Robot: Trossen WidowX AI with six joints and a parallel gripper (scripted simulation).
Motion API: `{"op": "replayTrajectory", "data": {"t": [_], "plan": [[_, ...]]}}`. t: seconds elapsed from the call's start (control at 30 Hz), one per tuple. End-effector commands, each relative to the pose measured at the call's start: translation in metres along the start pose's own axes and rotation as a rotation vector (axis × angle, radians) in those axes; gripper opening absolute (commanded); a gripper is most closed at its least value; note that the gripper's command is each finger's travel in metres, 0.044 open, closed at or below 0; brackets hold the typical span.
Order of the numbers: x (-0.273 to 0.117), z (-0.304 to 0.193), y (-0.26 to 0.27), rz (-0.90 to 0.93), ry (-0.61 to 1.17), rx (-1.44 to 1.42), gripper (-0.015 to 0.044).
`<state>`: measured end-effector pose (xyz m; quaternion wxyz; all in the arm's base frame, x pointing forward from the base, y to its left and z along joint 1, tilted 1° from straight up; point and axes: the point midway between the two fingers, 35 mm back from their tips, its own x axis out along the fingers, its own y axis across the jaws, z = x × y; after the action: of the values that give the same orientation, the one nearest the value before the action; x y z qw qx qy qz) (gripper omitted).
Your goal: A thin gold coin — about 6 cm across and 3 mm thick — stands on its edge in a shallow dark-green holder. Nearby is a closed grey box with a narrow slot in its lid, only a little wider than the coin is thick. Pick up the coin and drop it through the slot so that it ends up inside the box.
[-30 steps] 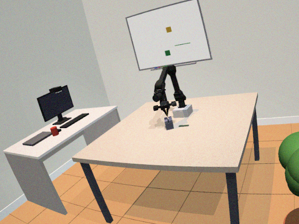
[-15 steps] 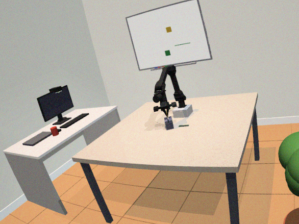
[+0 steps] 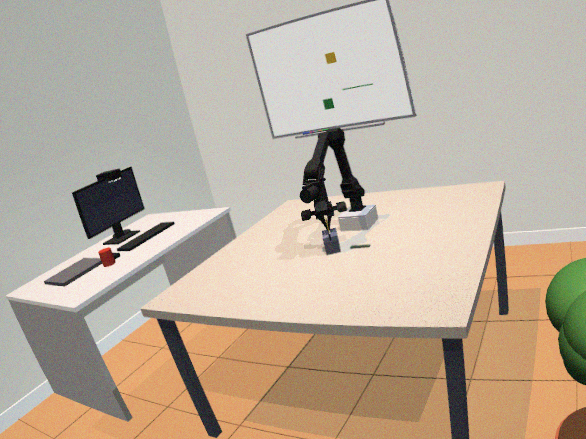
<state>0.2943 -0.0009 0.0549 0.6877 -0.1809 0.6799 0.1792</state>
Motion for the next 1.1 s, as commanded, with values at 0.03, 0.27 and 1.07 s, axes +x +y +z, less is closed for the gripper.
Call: {"op": "replayTrajectory", "data": {"t": [0.03, 0.27, 1.07], "plan": [[0.000, 0.000, 0.000, 0.000, 0.000, 0.000, 0.0079], [0.000, 0.000, 0.000, 0.000, 0.000, 0.000, 0.0161], [-0.061, -0.004, 0.002, 0.005, 0.007, 0.000, 0.0440]]}}
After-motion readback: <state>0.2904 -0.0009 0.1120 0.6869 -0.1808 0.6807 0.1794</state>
